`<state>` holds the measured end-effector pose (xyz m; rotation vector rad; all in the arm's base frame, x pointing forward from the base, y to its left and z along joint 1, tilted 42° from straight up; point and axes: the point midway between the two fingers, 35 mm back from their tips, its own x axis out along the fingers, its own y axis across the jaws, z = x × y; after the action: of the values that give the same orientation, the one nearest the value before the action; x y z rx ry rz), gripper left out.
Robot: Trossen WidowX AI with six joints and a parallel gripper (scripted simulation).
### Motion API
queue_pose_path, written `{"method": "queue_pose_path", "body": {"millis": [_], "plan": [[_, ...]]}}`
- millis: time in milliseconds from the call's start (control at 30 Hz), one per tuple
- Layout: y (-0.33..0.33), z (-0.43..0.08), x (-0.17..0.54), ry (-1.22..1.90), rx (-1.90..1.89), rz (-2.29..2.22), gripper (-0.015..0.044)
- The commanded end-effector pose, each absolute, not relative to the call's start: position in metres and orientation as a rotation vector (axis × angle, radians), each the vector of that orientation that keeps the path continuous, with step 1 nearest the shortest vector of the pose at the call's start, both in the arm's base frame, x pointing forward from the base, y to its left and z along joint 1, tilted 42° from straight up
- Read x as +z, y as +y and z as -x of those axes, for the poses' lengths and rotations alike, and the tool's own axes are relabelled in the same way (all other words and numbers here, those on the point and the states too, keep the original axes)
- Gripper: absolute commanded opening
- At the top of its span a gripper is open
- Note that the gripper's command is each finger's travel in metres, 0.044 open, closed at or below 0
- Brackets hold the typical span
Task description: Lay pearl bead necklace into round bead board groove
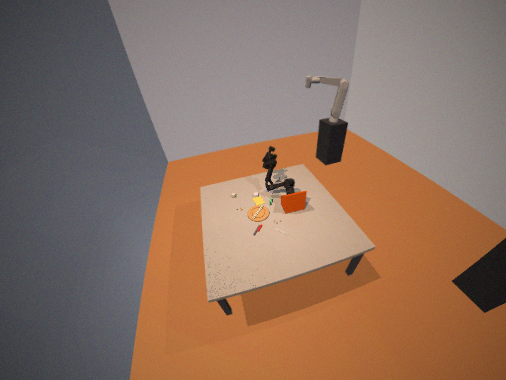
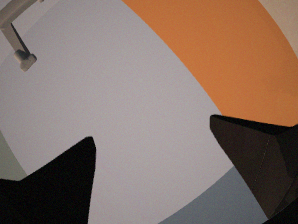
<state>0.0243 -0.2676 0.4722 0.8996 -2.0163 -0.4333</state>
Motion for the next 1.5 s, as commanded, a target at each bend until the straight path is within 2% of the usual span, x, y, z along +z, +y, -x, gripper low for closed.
{"method": "queue_pose_path", "body": {"millis": [0, 167, 867, 1467], "plan": [[-0.267, -0.024, 0.473, -2.018, -0.43, -0.898, 0.0374], [-0.249, -0.008, 0.491, -2.05, -0.334, -0.841, 0.025], [-0.135, 0.049, 0.558, -2.093, 0.108, -0.511, 0.025], [-0.015, 0.063, 0.585, -1.976, 0.423, -0.194, 0.025]]}}
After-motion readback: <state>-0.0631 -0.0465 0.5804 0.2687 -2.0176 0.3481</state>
